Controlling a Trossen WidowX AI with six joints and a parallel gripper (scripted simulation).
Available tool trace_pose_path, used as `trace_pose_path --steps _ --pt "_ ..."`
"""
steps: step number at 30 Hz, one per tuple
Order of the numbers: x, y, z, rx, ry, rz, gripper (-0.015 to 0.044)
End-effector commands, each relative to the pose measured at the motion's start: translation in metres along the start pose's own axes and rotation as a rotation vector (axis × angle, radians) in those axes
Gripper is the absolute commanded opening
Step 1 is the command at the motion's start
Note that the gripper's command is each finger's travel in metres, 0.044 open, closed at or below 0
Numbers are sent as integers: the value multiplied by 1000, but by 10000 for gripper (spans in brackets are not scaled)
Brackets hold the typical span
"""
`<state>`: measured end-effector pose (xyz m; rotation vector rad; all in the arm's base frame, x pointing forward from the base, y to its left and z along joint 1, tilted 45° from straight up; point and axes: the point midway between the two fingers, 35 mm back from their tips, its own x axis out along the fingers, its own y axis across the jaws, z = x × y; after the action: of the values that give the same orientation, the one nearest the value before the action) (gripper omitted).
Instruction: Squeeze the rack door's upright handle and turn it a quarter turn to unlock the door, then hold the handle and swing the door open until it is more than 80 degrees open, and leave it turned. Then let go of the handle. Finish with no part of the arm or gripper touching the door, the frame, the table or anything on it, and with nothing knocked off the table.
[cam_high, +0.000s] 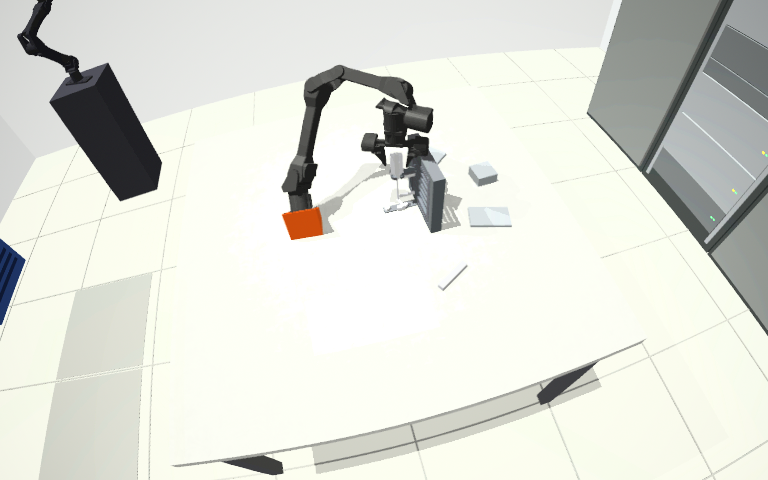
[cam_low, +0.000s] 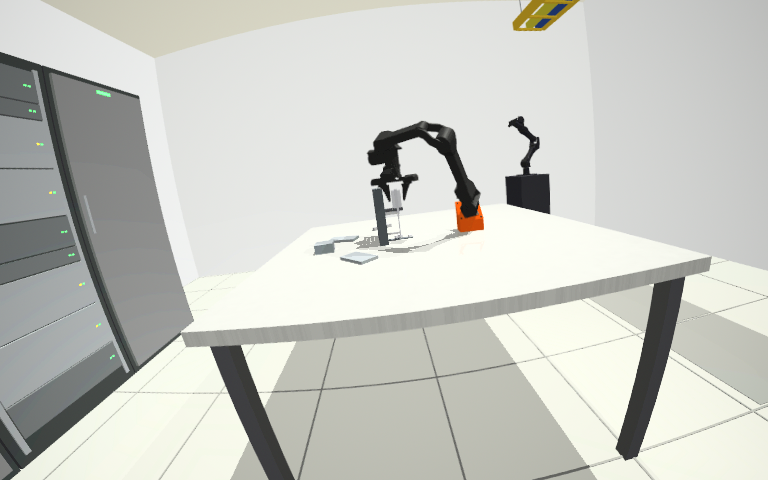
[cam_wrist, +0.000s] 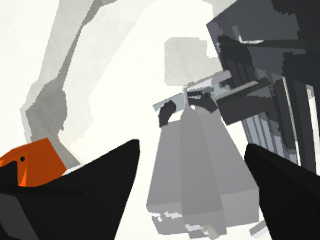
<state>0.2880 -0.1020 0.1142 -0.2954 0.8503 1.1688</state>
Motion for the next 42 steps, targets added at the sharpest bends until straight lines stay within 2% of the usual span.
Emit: trace_pose_path --steps 1,42 --pt "0 -1 1 163 -3 -2 294" --pt "0 -1 1 2194 -4 1 294"
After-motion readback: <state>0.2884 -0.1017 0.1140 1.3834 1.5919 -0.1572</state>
